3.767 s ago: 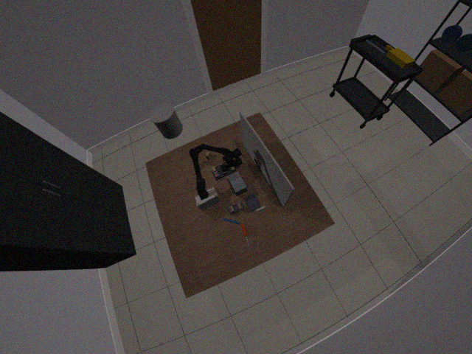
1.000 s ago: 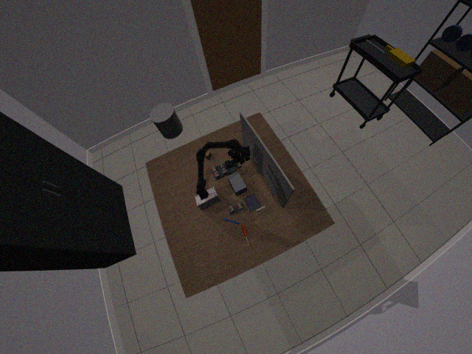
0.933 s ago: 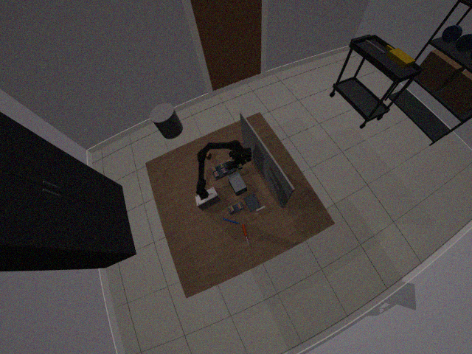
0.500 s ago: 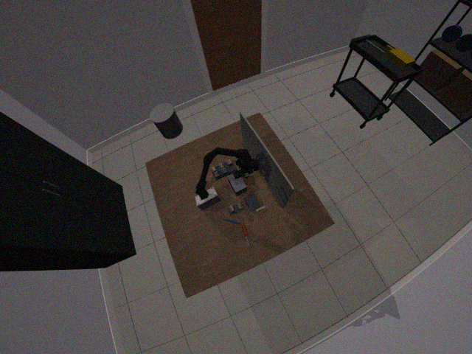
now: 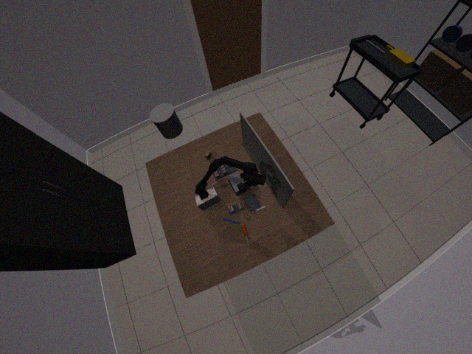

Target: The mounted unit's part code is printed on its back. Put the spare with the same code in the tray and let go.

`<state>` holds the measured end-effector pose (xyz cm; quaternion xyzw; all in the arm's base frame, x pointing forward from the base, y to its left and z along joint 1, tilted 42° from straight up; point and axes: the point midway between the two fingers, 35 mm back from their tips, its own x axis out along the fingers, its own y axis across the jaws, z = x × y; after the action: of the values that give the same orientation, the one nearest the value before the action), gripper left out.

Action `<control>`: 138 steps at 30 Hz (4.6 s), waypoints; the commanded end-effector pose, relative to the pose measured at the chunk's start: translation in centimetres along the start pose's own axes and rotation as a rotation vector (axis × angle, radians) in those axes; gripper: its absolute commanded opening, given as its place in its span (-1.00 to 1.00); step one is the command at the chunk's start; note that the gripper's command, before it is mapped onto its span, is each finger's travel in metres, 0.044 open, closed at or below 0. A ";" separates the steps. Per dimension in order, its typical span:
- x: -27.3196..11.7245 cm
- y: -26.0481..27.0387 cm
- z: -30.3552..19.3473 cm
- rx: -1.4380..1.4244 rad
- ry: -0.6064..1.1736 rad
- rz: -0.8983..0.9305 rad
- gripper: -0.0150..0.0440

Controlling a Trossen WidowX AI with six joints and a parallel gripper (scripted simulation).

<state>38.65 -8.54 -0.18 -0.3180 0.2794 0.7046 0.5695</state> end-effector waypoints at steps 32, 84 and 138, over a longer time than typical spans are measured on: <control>2.6 1.9 -6.9 -0.022 -0.018 0.005 -0.49; 7.1 1.4 -7.1 -0.022 -0.017 0.004 -0.49; 11.6 1.5 -6.8 -0.023 -0.019 0.003 -0.49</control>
<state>36.36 -6.96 -13.20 -0.3192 0.2668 0.7130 0.5644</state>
